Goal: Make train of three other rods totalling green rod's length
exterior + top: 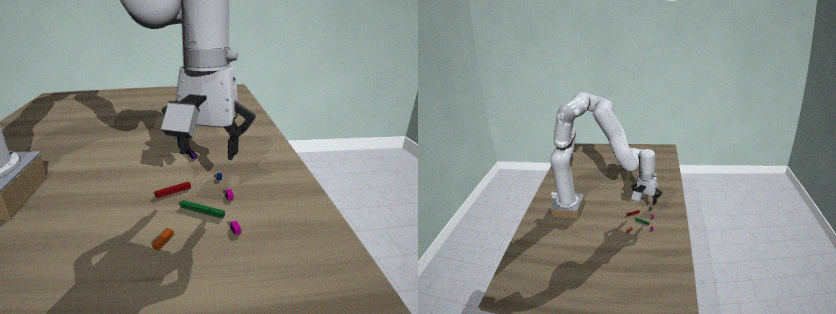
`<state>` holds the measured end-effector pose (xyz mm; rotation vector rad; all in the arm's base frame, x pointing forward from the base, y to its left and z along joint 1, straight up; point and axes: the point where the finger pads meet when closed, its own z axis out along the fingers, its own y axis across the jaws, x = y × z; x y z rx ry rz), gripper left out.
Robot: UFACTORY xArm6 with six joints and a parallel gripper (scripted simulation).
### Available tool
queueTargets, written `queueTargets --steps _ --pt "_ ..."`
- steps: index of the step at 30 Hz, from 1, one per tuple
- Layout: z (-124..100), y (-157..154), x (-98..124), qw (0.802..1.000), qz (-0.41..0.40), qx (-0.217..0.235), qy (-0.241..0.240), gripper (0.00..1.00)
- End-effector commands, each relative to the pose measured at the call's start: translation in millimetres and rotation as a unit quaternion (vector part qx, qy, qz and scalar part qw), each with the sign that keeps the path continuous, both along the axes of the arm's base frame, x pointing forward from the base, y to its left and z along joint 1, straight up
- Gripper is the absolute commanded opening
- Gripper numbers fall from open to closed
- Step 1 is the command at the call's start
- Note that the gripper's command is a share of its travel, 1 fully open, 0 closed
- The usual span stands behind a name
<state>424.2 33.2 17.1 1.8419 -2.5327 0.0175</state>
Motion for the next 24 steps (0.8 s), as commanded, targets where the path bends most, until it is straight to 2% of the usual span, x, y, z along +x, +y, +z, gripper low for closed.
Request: queueTargets --steps 1,12,24 --pt "1.3 2.9 -0.6 0.996 0.083 0.009 0.0 1.0" --pt "1.3 6.1 -3.1 0.984 0.176 0.009 0.0 1.0" --pt "1.3 6.6 -3.5 0.982 0.189 0.009 0.0 1.0"
